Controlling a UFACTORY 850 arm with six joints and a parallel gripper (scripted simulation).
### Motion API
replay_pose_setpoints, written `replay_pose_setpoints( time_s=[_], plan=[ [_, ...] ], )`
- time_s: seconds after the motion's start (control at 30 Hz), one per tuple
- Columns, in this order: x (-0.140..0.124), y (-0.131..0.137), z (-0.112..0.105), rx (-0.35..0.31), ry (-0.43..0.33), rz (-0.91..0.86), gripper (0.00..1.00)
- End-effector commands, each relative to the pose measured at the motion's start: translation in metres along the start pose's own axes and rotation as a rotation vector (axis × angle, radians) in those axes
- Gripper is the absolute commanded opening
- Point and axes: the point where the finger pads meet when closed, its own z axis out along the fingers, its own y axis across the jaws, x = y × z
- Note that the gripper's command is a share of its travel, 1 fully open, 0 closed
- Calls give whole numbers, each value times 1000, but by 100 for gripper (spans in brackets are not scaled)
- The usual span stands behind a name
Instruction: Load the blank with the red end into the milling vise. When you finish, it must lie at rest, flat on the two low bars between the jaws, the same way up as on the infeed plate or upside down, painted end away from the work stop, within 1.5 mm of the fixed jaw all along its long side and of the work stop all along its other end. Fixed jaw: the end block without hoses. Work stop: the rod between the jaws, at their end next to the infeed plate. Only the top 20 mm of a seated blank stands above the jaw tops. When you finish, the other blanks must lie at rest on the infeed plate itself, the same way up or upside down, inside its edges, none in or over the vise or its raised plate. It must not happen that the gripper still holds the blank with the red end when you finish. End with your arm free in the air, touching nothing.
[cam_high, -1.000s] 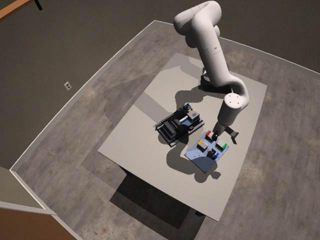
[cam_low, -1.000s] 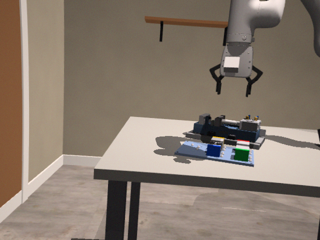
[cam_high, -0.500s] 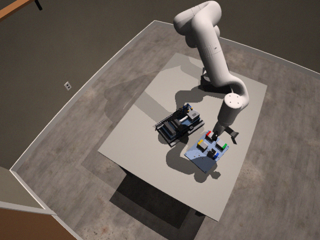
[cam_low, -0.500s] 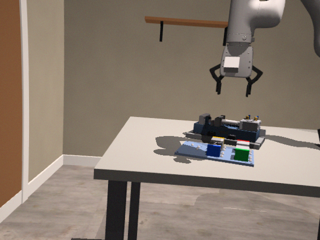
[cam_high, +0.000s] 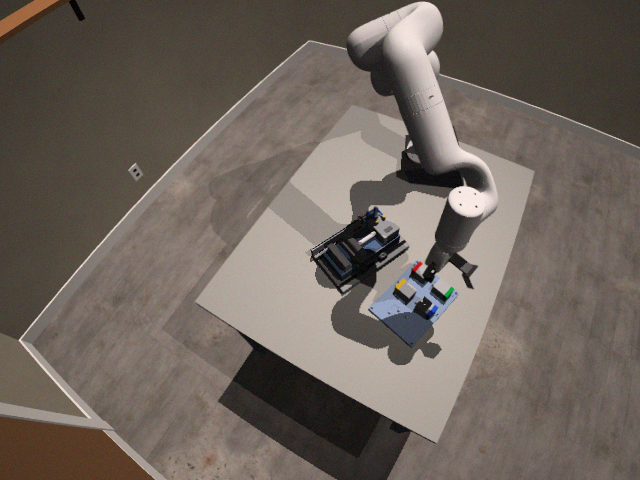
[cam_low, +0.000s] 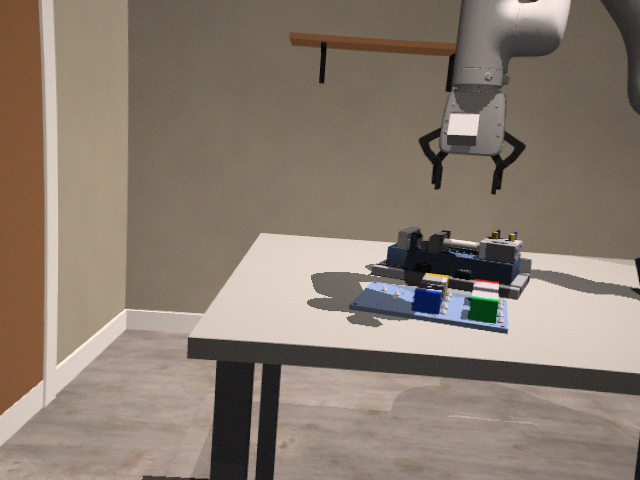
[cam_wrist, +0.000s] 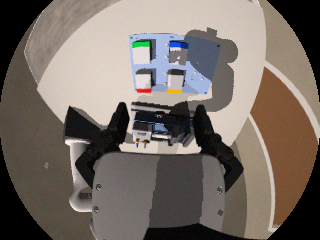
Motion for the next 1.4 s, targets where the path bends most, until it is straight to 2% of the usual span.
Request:
replay_pose_setpoints(
  time_s=[0.0,0.23,0.47,0.8,1.37],
  plan=[
    [1,0,16,-1,1,0,100],
    [3,0,58,-1,1,0,100],
    [3,0,58,-1,1,0,100],
    [-57,1,59,-1,1,0,100],
    [-53,1,59,-1,1,0,100]
  ],
)
